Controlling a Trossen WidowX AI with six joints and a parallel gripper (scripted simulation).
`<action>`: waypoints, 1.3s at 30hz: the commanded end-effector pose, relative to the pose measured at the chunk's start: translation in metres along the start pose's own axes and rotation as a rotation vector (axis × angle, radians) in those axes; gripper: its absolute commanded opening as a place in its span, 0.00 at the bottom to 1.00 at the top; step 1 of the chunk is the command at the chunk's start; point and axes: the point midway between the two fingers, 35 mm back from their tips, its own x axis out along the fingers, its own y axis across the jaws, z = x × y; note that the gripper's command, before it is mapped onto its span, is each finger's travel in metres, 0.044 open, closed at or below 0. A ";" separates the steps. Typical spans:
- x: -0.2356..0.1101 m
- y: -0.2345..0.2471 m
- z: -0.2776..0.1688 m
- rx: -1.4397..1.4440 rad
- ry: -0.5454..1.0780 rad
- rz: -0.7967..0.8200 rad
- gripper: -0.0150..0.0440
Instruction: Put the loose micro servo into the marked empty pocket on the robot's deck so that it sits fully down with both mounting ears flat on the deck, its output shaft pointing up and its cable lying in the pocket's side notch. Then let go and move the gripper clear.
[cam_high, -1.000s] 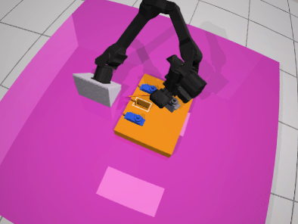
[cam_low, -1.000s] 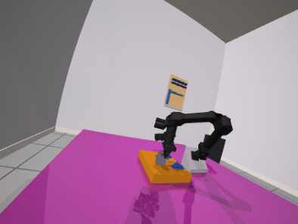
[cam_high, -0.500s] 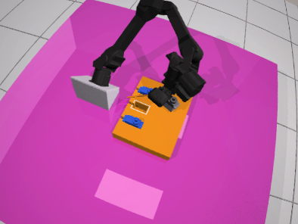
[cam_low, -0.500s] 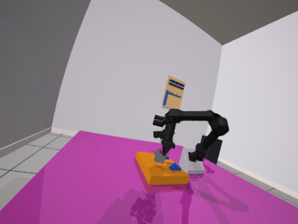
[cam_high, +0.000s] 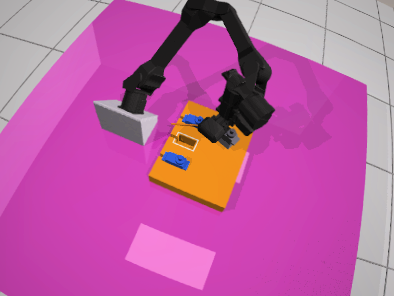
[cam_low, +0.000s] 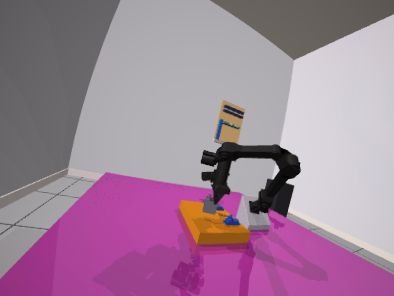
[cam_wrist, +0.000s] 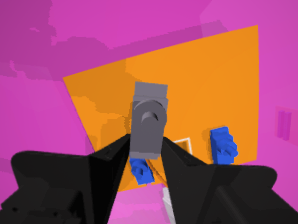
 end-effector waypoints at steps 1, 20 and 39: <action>-0.001 -0.014 0.006 -0.002 -0.002 -0.005 0.25; -0.001 -0.039 0.015 -0.202 -0.002 -0.007 0.25; -0.002 -0.064 -0.050 -0.206 0.000 -0.009 0.25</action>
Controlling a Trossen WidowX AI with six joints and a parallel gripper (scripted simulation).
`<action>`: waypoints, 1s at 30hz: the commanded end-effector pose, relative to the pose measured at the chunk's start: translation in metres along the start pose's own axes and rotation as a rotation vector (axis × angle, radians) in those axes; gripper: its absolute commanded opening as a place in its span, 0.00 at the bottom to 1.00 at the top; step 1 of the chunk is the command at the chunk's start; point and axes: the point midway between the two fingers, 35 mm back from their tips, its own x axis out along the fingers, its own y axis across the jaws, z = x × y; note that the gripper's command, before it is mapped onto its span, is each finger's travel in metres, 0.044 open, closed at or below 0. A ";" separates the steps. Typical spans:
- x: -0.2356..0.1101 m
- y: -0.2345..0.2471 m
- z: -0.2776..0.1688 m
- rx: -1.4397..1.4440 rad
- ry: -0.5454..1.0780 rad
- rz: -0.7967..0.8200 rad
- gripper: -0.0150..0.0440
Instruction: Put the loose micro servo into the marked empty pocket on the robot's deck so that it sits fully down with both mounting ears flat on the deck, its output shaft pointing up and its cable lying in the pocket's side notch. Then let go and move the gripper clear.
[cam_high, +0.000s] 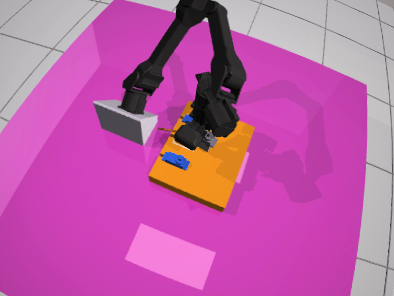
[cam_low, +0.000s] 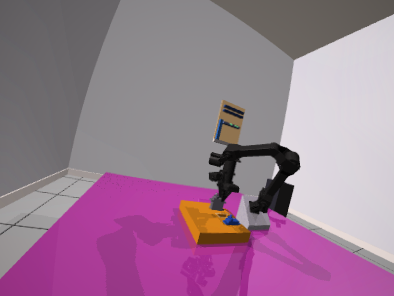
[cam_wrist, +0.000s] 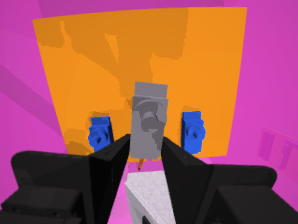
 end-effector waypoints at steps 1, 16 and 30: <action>-0.001 -0.003 -0.016 -0.008 -0.003 -0.007 0.25; 0.000 -0.008 -0.051 -0.150 0.000 -0.006 0.25; 0.016 -0.008 -0.051 -0.150 -0.001 -0.005 0.25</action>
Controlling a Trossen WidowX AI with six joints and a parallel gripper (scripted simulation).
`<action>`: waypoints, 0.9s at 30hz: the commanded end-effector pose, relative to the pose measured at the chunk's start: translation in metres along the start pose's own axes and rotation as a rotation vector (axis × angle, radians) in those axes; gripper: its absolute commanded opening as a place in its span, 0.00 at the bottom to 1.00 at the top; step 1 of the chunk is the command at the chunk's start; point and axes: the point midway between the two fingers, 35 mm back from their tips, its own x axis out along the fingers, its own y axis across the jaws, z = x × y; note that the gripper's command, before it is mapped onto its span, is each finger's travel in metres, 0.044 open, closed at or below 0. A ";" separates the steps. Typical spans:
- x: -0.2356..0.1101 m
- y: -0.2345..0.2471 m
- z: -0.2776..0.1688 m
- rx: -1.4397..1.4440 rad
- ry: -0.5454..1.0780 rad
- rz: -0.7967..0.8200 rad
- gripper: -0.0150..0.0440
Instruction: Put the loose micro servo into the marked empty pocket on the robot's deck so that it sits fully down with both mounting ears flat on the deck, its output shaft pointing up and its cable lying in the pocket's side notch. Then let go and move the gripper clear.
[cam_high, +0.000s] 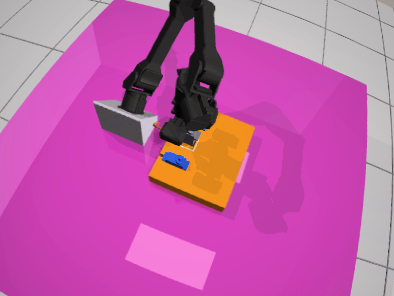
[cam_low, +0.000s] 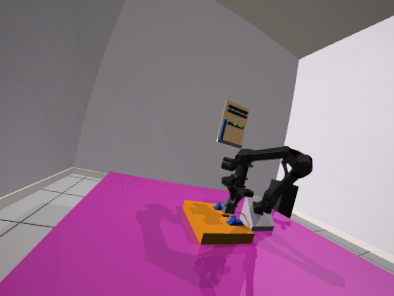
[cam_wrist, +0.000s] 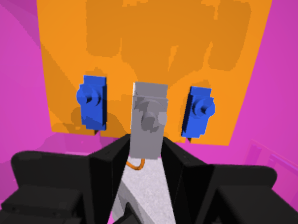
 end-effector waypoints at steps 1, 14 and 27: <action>0.005 0.001 0.001 0.006 -0.006 0.003 0.25; 0.007 0.001 0.002 0.006 -0.006 0.003 0.25; 0.012 0.001 0.002 0.005 -0.006 0.003 0.25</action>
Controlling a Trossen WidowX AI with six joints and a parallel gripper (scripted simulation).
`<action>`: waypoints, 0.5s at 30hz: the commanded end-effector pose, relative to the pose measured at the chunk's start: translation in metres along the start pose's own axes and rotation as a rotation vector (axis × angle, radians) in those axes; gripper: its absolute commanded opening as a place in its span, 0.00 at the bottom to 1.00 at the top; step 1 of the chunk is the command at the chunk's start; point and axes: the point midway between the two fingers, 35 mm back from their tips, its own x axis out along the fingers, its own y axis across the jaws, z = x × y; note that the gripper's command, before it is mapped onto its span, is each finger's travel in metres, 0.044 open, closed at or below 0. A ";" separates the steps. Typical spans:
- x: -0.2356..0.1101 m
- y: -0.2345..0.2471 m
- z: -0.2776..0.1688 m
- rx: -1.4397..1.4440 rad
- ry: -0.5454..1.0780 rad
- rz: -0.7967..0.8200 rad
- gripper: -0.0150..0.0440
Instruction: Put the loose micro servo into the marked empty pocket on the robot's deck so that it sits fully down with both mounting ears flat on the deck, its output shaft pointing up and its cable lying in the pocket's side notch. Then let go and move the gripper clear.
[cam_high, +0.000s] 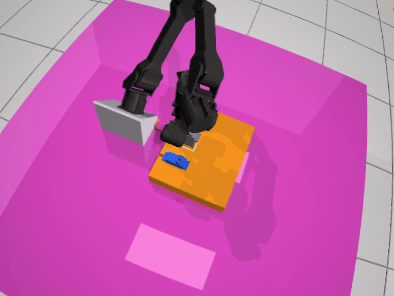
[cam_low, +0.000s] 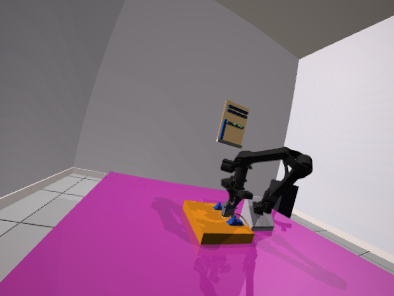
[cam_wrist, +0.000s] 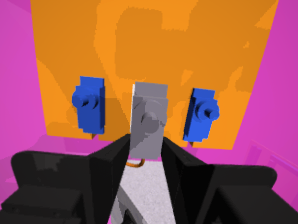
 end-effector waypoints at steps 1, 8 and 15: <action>0.003 0.000 0.000 0.007 -0.004 0.004 0.25; 0.010 0.001 0.000 0.007 -0.004 0.004 0.25; 0.017 0.001 0.000 0.007 -0.004 0.005 0.25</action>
